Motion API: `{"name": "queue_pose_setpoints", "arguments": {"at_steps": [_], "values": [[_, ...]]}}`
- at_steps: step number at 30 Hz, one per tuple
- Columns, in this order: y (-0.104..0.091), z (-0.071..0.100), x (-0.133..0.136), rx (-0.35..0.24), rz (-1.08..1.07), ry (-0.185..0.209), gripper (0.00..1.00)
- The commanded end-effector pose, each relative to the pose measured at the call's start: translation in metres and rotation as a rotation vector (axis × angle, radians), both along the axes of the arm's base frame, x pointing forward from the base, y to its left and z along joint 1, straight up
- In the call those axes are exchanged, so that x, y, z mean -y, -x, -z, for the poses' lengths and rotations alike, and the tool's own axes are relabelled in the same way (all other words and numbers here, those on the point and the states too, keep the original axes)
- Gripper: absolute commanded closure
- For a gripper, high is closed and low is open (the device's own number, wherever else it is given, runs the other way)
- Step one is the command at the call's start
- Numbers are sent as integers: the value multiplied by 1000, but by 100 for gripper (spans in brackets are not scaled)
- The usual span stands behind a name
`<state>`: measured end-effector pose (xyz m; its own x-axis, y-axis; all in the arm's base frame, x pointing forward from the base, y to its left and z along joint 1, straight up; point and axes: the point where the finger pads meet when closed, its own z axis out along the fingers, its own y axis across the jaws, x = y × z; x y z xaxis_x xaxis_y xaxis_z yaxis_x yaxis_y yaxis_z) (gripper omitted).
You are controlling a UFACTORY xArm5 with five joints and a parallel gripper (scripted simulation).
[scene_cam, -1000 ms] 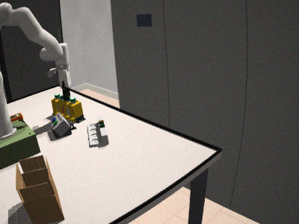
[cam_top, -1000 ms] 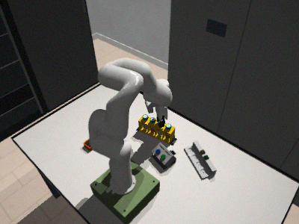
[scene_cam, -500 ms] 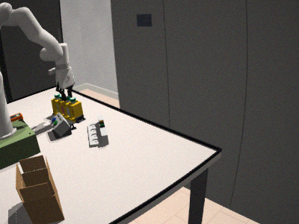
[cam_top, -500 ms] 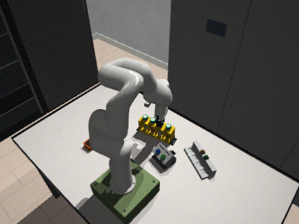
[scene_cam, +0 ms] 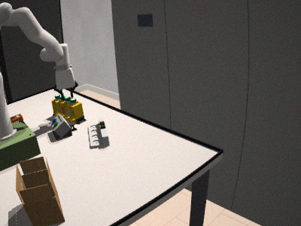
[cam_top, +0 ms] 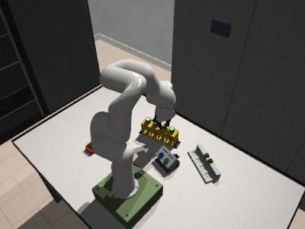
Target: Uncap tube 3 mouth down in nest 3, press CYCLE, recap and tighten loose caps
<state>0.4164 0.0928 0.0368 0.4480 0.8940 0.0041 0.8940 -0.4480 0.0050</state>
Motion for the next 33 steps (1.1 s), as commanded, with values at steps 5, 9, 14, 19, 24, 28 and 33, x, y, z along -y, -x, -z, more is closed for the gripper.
{"name": "queue_pose_setpoints", "arguments": {"at_steps": [5, 9, 14, 19, 24, 28, 33], "values": [[-1, -1, 0, 3, 151, 2, 54], [-1, -1, 0, 3, 151, 2, 100], [-1, -1, 0, 3, 151, 2, 100], [-1, -1, 0, 3, 151, 2, 100], [-1, -1, 0, 3, 51, 3, 100], [-1, -1, 0, 3, -149, 4, 100], [-1, -1, 0, 3, -399, 6, 100]]}}
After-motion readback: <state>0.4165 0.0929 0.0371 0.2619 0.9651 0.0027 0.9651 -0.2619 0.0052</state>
